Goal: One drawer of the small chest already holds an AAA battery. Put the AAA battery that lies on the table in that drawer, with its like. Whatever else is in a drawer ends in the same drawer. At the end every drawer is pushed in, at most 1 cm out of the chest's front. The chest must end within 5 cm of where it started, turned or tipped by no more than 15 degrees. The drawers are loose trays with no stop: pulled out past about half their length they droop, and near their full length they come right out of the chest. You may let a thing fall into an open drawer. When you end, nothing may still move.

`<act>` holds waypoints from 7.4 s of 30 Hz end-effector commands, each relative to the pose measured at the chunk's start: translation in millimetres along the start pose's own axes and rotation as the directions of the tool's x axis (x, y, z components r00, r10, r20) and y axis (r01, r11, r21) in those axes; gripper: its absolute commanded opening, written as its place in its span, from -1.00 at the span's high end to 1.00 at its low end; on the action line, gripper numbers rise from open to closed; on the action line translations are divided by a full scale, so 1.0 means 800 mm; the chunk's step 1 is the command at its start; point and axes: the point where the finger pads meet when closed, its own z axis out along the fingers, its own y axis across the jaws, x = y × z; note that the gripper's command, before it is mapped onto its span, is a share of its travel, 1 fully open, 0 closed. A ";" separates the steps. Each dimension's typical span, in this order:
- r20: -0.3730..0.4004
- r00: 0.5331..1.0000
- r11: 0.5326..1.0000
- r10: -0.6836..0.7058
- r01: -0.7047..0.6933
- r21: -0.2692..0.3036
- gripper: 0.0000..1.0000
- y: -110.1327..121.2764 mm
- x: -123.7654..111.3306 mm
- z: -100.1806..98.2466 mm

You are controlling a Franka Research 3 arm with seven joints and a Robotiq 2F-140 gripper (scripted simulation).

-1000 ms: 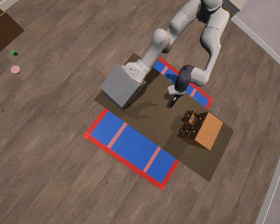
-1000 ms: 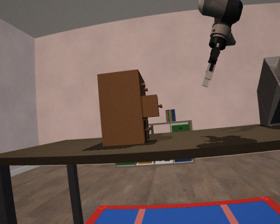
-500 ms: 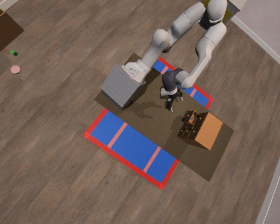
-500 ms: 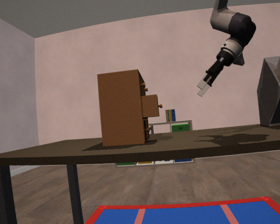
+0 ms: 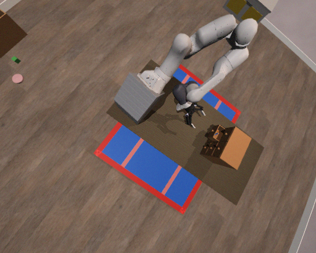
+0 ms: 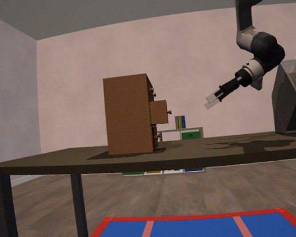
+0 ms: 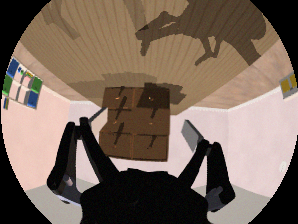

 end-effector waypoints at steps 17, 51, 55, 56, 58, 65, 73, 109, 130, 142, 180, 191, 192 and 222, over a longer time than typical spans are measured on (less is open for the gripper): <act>0.171 0.978 0.990 -0.121 0.131 -0.049 1.00 0.016 -0.021 0.021; 0.171 0.978 0.990 -0.121 0.131 -0.049 1.00 0.018 -0.025 0.042; 0.171 0.978 0.990 -0.121 0.131 -0.049 1.00 0.018 -0.027 0.049; 0.171 0.978 0.990 -0.121 0.131 -0.049 1.00 0.019 -0.028 0.053; 0.171 0.978 0.990 -0.121 0.131 -0.049 1.00 0.019 -0.030 0.062; 0.171 0.978 0.990 -0.121 0.131 -0.049 1.00 0.021 -0.036 0.090; 0.171 0.978 0.990 -0.121 0.131 -0.049 1.00 0.022 -0.038 0.102; 0.171 0.978 0.990 -0.121 0.131 -0.049 1.00 0.021 -0.040 0.104; 0.171 0.978 0.990 -0.121 0.131 -0.049 1.00 0.021 -0.040 0.104; 0.171 0.978 0.990 -0.121 0.131 -0.049 1.00 0.021 -0.040 0.105; 0.171 0.978 0.990 -0.121 0.131 -0.049 1.00 0.026 -0.063 0.146; 0.171 0.978 0.990 -0.121 0.131 -0.049 1.00 0.028 -0.073 0.164; 0.171 0.978 0.990 -0.121 0.131 -0.049 1.00 0.028 -0.075 0.166; 0.171 0.978 0.990 -0.121 0.131 -0.049 1.00 0.034 -0.099 0.209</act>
